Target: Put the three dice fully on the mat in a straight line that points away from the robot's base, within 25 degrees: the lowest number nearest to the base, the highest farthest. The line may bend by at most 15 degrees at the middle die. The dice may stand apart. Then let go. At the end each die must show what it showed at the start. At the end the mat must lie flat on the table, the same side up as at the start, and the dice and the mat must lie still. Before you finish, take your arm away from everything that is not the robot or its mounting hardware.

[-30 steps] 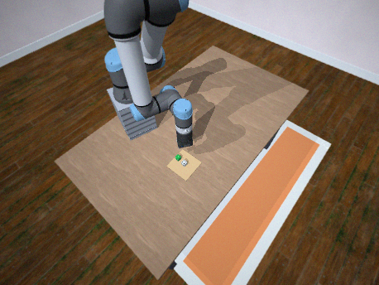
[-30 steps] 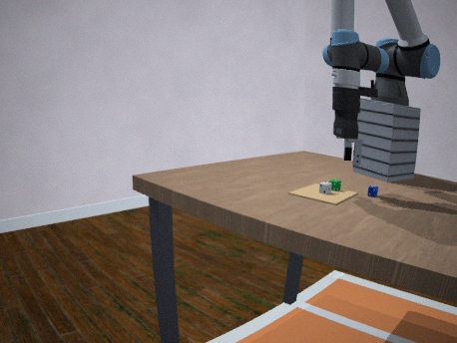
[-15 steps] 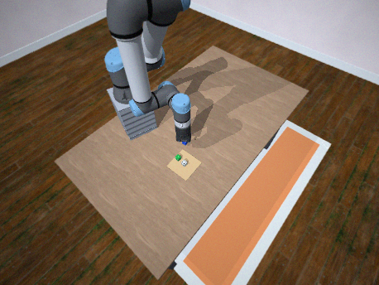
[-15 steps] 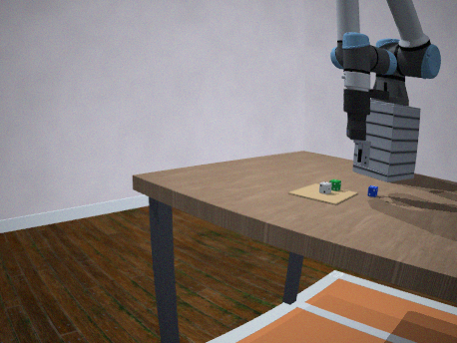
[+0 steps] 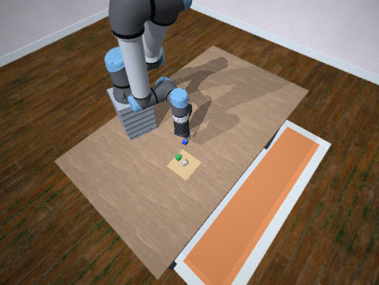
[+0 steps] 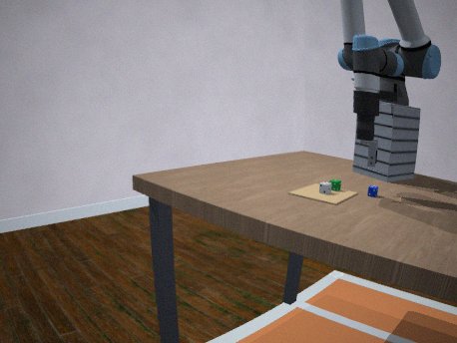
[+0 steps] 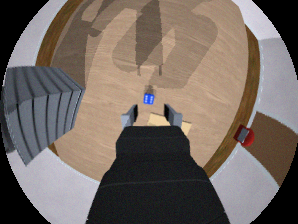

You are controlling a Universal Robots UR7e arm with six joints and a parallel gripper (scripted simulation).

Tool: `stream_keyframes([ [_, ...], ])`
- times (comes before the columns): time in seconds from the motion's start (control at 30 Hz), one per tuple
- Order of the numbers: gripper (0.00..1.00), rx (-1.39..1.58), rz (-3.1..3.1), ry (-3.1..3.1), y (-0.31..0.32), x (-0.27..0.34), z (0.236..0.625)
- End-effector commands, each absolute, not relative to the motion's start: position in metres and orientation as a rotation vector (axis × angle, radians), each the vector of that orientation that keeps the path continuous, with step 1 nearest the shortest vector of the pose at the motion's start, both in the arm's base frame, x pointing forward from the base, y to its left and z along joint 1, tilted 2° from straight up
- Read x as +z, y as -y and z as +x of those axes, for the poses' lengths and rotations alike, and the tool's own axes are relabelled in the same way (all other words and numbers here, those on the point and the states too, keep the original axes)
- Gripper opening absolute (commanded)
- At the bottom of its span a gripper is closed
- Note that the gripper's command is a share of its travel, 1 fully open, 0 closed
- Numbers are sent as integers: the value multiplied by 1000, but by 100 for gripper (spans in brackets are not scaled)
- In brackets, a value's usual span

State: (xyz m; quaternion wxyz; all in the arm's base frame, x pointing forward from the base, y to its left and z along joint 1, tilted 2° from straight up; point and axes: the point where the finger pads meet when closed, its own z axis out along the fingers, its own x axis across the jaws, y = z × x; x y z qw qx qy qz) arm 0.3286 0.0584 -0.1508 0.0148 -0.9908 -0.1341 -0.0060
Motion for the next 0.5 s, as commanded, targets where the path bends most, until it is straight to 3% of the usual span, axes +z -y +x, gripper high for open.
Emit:
stream_keyframes([
  [0.0,100,-17,-3103,222,-67,-150,321],
  [0.37,100,-17,-3106,169,-68,-150,320],
  [0.4,79,-17,-3106,169,-68,-150,320],
  [0.47,79,-20,-3107,169,-68,-150,321],
])
